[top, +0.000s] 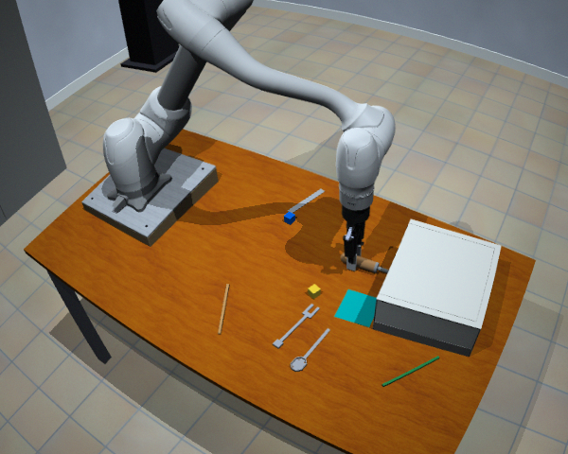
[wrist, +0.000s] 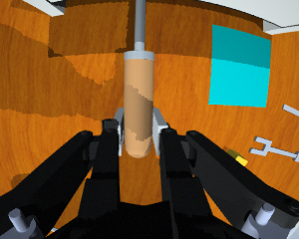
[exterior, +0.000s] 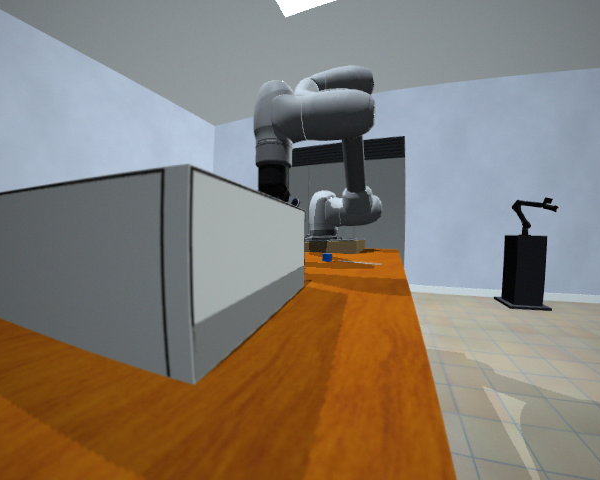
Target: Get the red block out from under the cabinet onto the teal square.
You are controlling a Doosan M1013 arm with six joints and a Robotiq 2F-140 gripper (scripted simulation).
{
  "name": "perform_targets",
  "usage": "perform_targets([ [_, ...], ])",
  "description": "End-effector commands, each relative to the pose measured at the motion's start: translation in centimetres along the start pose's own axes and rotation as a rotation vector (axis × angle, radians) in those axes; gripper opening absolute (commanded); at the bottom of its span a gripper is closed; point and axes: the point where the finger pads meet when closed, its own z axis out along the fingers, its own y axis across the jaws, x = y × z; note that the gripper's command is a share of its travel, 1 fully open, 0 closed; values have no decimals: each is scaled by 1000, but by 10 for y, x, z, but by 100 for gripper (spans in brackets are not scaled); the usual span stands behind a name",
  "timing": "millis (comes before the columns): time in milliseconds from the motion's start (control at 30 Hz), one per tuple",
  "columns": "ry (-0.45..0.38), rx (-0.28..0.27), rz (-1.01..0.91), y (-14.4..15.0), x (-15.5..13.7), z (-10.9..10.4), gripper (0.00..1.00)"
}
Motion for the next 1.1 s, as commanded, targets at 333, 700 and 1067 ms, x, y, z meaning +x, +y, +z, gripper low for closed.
perform_targets([
  [333, 0, 0, -1, 35, 0, 0, 0],
  [700, 0, 0, -1, 54, 0, 0, 0],
  [1067, 0, 0, -1, 59, 0, 0, 0],
])
